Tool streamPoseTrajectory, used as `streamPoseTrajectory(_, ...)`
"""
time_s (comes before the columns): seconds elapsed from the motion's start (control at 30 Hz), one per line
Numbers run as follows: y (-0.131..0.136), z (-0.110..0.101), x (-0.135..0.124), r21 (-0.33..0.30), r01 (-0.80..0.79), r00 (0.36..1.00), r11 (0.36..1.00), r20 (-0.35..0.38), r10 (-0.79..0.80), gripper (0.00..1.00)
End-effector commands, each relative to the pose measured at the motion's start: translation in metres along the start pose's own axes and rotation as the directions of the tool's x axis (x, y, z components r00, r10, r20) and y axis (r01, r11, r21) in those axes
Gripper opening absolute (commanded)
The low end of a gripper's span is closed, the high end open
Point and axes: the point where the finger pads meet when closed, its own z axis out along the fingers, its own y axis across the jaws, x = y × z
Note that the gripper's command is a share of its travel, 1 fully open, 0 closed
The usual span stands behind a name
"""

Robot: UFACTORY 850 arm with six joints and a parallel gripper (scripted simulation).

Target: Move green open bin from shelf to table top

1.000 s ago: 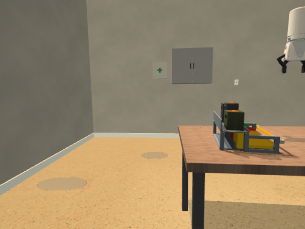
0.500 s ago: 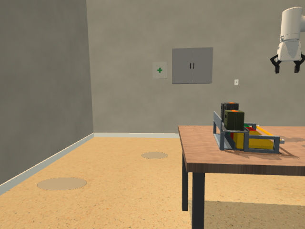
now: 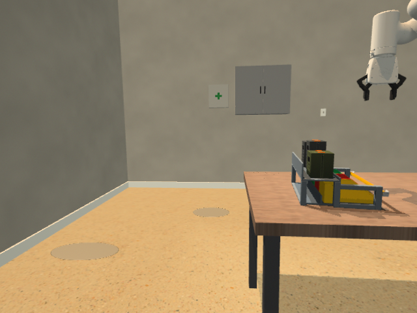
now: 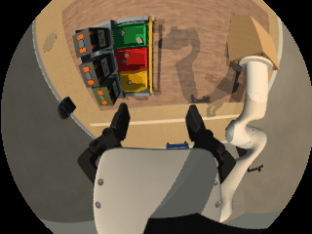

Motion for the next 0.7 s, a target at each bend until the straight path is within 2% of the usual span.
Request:
streamPoseTrajectory(0.0,-0.021,-0.001,-0.004,0.001,0.001,1.000,1.000,-0.001,-0.001,1.00)
streamPoseTrajectory(0.1,-0.053,-0.001,-0.009,0.001,0.001,1.000,1.000,-0.001,-0.001,1.00)
streamPoseTrajectory(0.5,-0.053,-0.001,-0.009,0.001,0.001,1.000,1.000,-0.001,-0.001,1.00)
streamPoseTrajectory(0.67,-0.043,-0.001,-0.007,0.001,0.001,1.000,1.000,-0.001,-0.001,1.00)
